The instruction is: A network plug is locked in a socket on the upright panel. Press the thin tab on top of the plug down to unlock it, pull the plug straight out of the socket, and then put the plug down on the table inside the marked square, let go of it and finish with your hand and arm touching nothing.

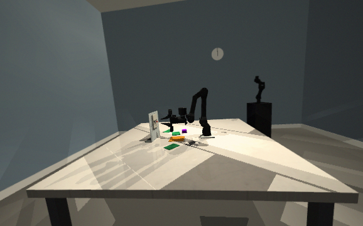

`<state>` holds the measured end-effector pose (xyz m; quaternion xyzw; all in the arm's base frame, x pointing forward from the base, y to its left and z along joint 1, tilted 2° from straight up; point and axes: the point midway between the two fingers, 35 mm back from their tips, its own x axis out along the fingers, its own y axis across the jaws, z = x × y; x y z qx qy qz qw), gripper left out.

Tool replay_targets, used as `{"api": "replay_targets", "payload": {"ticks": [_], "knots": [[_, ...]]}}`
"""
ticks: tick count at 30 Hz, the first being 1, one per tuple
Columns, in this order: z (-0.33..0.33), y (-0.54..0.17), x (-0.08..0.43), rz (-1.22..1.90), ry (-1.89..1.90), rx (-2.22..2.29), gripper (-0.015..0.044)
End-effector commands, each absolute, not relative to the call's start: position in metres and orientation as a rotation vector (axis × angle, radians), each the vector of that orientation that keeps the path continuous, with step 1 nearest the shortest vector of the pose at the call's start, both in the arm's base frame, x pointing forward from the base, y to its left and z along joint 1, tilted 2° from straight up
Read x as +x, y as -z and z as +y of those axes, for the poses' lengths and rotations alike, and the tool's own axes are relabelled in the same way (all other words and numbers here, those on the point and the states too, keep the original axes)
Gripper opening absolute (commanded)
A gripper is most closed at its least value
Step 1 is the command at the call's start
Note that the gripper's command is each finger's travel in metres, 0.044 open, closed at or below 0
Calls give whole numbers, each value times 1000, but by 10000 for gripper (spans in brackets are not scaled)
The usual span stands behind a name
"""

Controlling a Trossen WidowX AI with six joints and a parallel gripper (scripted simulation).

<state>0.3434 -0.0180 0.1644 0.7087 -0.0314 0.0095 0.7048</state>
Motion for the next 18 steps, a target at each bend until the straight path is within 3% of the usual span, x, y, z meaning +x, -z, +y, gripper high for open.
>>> {"api": "replay_targets", "payload": {"ticks": [1, 18], "knots": [[-20, -166, 351, -71, -25, 1579, 156], [-28, -167, 377, -73, -27, 1578, 156]]}}
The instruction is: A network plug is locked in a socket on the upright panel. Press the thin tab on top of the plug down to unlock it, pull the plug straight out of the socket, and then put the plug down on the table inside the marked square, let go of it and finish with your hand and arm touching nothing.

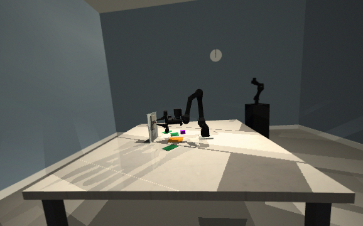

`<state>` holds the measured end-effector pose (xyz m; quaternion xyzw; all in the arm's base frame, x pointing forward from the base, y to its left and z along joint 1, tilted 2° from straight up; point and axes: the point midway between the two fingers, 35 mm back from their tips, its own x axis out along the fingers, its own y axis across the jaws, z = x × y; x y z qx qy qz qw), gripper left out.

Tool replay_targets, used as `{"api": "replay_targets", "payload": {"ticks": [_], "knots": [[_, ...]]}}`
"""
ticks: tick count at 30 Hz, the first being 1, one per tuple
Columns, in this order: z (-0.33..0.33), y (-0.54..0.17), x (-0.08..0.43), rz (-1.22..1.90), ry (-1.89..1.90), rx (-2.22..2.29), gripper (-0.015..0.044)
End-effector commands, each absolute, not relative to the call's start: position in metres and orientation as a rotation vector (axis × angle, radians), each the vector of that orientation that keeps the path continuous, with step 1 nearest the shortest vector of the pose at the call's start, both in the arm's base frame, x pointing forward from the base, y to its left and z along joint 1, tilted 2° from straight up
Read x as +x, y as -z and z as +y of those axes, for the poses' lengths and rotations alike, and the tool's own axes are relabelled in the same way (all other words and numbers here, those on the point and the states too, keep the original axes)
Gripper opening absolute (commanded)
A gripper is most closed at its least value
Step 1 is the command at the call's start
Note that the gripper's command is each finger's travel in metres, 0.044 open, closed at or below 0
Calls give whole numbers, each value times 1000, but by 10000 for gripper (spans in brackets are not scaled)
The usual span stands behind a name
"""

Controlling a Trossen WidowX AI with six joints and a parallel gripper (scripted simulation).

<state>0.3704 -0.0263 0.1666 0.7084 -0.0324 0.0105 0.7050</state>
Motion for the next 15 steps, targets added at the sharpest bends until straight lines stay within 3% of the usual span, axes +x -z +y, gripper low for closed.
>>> {"api": "replay_targets", "payload": {"ticks": [1, 7, 9, 15], "knots": [[-29, -167, 378, -73, -27, 1578, 156], [-31, -167, 384, -73, -27, 1578, 156], [-31, -167, 384, -73, -27, 1578, 104], [-31, -167, 384, -73, -27, 1578, 64]]}}
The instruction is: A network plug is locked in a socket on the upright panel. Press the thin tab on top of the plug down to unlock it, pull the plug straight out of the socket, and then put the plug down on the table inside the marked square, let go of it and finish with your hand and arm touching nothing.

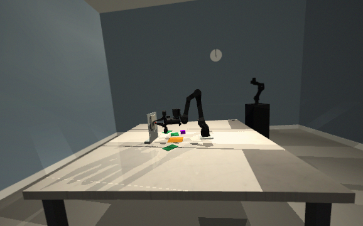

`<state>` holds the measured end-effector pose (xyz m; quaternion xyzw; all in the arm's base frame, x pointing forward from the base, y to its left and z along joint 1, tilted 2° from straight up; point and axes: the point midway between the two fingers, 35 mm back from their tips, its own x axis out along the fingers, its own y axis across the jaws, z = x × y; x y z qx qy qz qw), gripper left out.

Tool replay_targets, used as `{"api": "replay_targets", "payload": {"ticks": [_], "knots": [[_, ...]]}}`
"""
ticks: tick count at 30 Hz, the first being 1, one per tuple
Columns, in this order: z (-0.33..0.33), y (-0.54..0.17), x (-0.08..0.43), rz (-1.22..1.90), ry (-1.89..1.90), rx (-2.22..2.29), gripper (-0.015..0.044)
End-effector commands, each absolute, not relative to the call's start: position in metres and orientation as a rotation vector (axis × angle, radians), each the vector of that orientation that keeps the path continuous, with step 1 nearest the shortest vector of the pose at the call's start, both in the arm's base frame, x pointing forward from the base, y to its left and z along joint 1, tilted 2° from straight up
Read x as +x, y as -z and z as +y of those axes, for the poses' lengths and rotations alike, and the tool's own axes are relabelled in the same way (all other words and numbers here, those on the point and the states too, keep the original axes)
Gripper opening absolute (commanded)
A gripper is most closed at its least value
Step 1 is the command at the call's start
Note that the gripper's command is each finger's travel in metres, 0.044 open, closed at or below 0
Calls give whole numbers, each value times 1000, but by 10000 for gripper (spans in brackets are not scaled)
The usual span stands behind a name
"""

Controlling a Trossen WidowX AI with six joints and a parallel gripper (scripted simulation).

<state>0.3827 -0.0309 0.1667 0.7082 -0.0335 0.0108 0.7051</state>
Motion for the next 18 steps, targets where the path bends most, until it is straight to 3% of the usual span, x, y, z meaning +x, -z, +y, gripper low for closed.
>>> {"api": "replay_targets", "payload": {"ticks": [1, 10, 18], "knots": [[-31, -167, 384, -73, -27, 1578, 57], [-31, -167, 384, -73, -27, 1578, 0], [-30, -167, 381, -73, -27, 1578, 0]]}}
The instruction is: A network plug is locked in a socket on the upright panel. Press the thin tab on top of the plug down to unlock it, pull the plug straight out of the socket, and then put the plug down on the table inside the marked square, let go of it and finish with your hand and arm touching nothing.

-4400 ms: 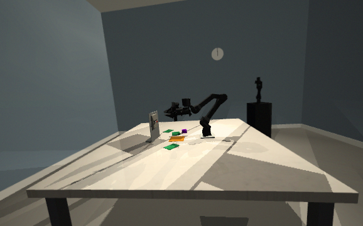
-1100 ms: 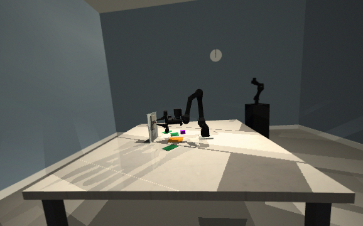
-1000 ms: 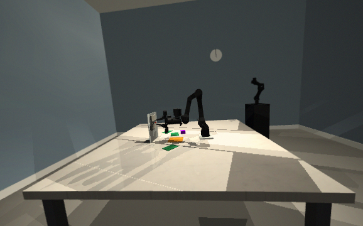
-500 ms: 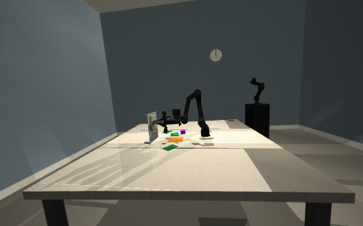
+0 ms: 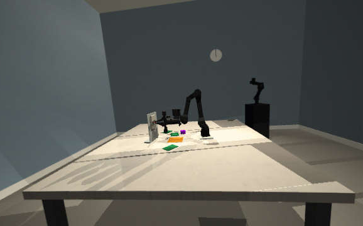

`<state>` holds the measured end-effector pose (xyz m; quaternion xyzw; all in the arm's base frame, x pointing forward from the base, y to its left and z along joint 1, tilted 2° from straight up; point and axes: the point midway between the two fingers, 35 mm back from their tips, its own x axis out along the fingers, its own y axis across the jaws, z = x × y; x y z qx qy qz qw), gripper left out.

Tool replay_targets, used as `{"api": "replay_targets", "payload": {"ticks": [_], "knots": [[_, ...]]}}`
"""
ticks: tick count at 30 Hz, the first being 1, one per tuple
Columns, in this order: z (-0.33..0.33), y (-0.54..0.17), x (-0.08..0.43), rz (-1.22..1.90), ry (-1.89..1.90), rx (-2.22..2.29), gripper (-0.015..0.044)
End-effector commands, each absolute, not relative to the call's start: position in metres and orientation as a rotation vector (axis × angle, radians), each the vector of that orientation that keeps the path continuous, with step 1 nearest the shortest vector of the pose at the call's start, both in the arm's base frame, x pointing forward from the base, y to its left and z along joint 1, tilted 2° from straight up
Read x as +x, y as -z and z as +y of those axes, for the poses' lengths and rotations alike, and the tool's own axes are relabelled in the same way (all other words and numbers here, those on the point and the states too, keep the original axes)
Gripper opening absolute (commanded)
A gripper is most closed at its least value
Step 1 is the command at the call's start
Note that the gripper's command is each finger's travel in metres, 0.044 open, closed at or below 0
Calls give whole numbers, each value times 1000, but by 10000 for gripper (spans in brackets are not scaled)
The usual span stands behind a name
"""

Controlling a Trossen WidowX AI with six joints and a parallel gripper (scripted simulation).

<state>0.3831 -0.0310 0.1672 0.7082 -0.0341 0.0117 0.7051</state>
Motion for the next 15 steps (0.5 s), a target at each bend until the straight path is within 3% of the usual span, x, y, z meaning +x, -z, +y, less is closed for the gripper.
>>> {"api": "replay_targets", "payload": {"ticks": [1, 15], "knots": [[-30, -167, 381, -73, -27, 1578, 0], [-27, -166, 372, -72, -27, 1579, 0]]}}
